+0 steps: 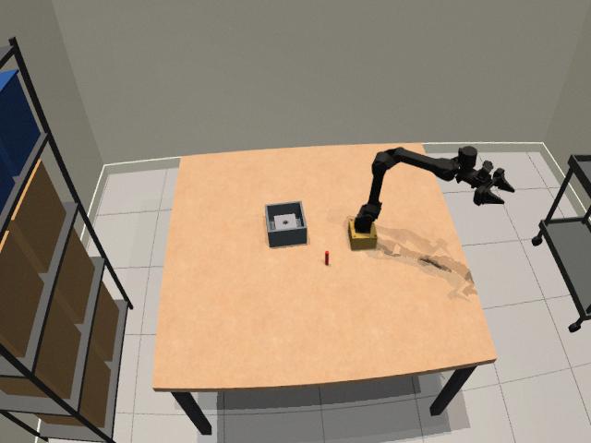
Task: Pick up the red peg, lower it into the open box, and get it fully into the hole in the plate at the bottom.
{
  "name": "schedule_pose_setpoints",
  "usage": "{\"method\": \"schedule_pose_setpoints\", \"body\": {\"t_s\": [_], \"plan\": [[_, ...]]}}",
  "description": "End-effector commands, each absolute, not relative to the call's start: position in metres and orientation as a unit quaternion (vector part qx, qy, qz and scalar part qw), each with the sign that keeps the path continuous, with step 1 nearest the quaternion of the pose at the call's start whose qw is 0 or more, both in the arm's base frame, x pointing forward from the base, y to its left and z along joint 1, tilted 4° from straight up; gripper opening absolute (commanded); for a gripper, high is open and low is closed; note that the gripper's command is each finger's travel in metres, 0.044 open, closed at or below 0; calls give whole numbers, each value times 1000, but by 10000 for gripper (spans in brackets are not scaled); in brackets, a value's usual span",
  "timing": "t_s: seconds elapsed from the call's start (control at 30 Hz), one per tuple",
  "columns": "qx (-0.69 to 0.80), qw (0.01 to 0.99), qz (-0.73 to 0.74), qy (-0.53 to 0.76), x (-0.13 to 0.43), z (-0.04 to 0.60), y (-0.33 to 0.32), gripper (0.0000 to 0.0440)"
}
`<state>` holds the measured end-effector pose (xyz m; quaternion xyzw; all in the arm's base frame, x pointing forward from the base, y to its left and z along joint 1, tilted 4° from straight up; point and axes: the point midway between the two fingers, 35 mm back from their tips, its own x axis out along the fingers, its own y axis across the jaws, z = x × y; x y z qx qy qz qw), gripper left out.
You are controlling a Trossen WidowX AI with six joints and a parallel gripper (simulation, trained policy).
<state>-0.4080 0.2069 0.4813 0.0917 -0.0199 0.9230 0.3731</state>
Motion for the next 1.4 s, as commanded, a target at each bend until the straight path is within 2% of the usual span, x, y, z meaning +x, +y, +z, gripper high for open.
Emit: {"method": "schedule_pose_setpoints", "body": {"t_s": [0.0, 0.1, 0.4, 0.67, 0.97, 1.37], "plan": [[91, 381, 920, -21, -403, 481, 213, 417], [78, 412, 907, -22, -386, 470, 241, 440], [-10, 523, 852, 14, -296, 405, 341, 440], [-65, 609, 786, 89, -195, 348, 392, 440], [-84, 687, 695, 196, -86, 297, 408, 440], [-49, 761, 554, 333, 36, 251, 383, 440]]}}
